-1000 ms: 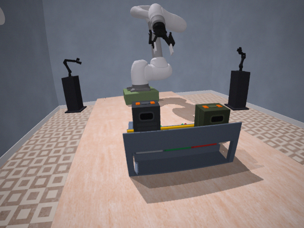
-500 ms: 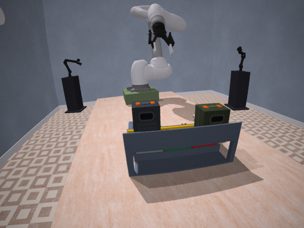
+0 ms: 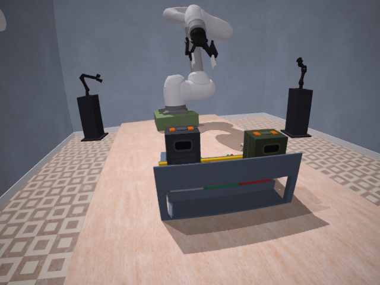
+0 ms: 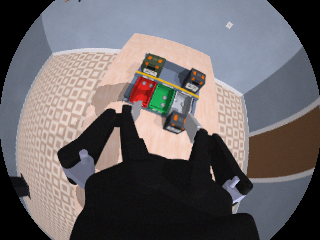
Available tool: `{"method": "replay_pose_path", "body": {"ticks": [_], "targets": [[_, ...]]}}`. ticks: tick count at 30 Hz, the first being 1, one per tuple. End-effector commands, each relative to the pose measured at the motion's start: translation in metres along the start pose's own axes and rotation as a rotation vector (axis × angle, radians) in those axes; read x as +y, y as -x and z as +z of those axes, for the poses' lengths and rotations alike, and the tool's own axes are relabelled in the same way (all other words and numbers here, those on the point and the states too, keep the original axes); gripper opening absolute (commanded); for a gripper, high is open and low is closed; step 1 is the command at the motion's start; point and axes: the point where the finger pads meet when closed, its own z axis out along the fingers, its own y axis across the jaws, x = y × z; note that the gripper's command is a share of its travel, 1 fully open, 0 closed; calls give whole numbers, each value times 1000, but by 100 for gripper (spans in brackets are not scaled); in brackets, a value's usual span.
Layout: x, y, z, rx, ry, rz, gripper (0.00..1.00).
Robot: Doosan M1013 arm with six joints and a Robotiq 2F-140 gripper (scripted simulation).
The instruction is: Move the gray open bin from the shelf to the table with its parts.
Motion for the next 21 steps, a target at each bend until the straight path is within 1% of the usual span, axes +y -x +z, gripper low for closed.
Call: {"method": "replay_pose_path", "body": {"ticks": [1, 7, 12, 21], "targets": [[0, 0, 0, 0, 0, 0, 57], [0, 0, 0, 0, 0, 0, 57], [2, 1, 0, 24, -165, -199, 57], [2, 1, 0, 24, -165, -199, 57]]}}
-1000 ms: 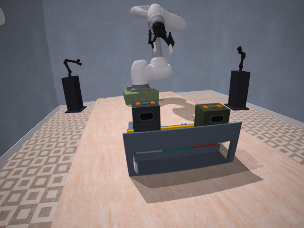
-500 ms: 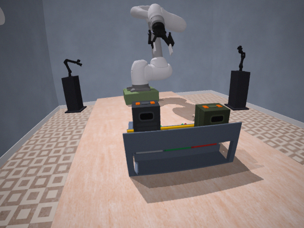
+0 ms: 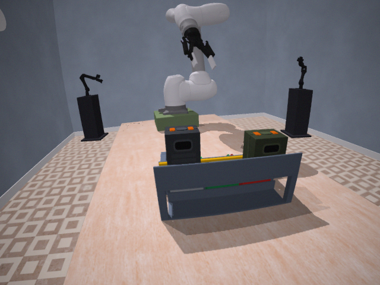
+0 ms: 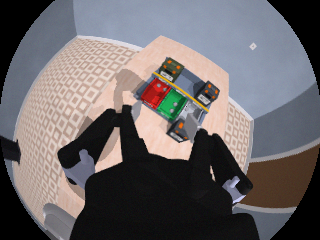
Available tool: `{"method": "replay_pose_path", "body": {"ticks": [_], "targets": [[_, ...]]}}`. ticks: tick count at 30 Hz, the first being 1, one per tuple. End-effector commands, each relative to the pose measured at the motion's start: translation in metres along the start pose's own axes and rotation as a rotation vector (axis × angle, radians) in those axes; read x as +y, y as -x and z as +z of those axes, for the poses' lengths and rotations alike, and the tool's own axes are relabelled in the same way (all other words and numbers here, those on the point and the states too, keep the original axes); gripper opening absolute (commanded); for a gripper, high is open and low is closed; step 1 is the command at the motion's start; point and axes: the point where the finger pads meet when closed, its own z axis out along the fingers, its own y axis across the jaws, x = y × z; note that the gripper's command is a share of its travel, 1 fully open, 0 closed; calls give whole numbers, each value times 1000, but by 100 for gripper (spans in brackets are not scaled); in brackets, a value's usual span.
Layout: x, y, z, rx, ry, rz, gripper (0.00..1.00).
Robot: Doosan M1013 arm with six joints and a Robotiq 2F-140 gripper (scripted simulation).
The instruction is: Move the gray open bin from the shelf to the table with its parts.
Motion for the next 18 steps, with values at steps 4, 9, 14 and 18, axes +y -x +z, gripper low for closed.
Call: {"method": "replay_pose_path", "body": {"ticks": [4, 9, 14, 18], "targets": [[1, 0, 0, 4, -10, -12, 57], [3, 1, 0, 6, -29, -35, 57], [3, 1, 0, 6, -29, -35, 57], [3, 1, 0, 6, -29, -35, 57]]}}
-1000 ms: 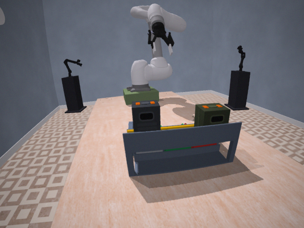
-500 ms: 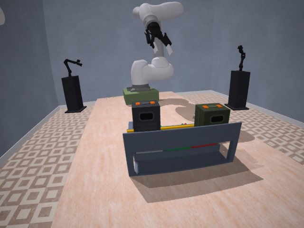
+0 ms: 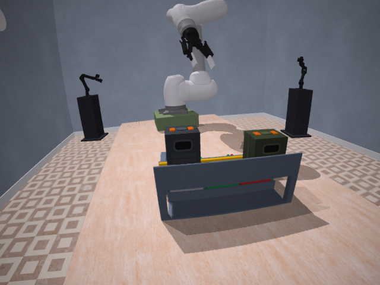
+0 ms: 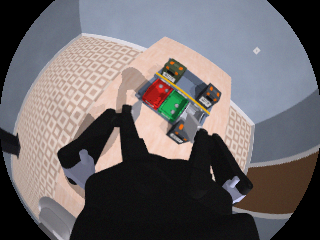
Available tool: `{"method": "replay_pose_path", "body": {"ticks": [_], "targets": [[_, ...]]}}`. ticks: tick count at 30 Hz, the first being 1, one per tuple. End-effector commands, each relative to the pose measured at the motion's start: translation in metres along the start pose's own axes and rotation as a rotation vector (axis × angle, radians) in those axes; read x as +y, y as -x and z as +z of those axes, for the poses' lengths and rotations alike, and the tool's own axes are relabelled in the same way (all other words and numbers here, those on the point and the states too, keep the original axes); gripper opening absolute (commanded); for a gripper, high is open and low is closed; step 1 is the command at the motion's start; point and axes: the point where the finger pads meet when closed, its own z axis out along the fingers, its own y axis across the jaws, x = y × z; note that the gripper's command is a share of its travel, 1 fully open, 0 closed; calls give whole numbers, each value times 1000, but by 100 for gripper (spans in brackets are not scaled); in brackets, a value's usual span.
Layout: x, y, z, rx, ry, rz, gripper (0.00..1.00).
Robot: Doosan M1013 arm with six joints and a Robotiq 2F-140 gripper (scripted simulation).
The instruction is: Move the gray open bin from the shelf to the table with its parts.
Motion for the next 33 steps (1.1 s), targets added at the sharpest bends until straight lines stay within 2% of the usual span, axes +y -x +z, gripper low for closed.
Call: {"method": "replay_pose_path", "body": {"ticks": [1, 2, 7, 19, 24, 33], "targets": [[0, 0, 0, 0, 0, 0, 57], [0, 0, 0, 0, 0, 0, 57], [-1, -1, 0, 24, -165, -199, 57], [-1, -1, 0, 24, -165, -199, 57], [-1, -1, 0, 48, -332, -400, 57], [-1, -1, 0, 48, -332, -400, 57]]}}
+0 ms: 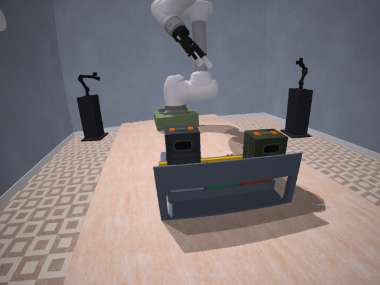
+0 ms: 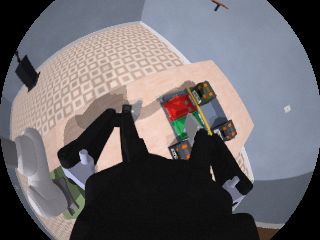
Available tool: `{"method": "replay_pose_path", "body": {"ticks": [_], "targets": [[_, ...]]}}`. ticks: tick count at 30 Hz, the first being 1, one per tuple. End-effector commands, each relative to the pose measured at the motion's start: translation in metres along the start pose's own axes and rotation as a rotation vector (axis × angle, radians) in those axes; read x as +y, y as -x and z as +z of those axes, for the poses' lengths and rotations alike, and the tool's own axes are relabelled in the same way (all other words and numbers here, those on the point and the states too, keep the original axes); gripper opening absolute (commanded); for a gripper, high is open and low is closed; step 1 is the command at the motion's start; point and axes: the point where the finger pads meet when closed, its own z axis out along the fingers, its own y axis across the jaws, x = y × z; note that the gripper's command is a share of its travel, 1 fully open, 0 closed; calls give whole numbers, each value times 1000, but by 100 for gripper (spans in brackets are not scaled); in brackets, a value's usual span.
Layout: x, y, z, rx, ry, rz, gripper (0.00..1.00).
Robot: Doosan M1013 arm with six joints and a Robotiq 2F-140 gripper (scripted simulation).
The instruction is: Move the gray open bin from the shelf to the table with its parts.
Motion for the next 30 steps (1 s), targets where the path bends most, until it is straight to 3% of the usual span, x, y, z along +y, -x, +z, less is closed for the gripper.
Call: {"method": "replay_pose_path", "body": {"ticks": [1, 3, 8, 20, 25, 30], "targets": [[1, 1, 0, 0, 0, 1, 57], [1, 1, 0, 0, 0, 1, 57], [2, 1, 0, 24, -166, -199, 57], [2, 1, 0, 24, -166, -199, 57], [1, 1, 0, 48, -332, -398, 57], [1, 1, 0, 48, -332, -398, 57]]}}
